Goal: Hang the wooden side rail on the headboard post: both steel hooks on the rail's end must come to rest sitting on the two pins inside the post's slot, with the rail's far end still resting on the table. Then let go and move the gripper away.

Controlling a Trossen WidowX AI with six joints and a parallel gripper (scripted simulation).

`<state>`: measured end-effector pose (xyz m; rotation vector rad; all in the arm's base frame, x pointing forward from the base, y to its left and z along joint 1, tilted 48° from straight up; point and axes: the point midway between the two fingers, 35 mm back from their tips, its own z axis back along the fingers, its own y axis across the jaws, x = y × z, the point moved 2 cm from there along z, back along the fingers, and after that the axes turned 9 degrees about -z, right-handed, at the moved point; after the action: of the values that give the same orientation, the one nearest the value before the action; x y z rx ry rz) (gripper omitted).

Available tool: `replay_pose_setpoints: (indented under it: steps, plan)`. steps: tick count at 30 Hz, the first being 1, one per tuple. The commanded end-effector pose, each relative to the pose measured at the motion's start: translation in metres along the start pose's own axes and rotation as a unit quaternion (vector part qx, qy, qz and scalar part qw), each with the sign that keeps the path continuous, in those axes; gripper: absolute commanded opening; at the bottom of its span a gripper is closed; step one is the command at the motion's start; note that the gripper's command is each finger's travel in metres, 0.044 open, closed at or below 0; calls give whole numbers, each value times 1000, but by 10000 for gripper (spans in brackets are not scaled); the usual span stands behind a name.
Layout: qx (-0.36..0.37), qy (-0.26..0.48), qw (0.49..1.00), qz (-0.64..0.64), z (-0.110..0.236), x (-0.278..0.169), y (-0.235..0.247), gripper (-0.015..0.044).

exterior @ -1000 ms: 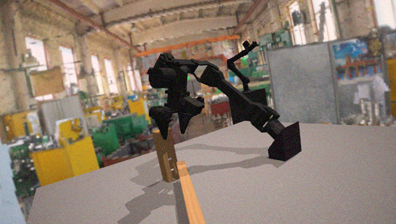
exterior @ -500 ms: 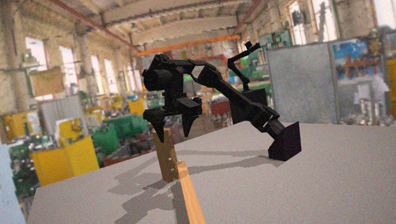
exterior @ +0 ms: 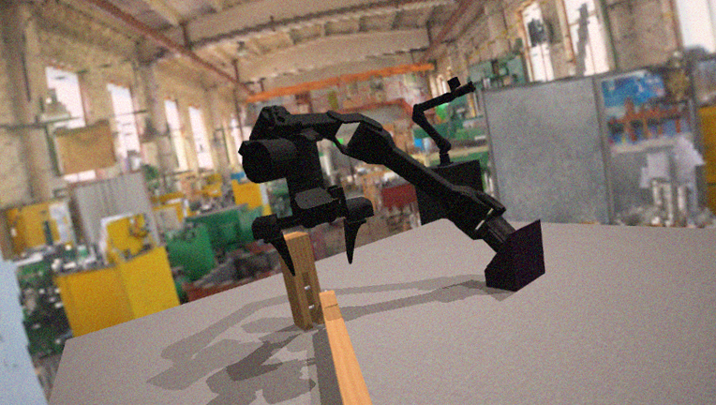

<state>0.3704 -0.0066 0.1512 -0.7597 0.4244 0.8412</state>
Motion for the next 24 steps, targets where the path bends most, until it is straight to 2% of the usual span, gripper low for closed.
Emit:
replay_pose_setpoints:
  steps: [1,7,24]
  plan:
    - [4,-2,1000,-11,-1,1,0,440]
    - [3,-2,1000,-11,-33,1,0,440]
    - [3,-2,1000,-11,-60,2,-1,440]
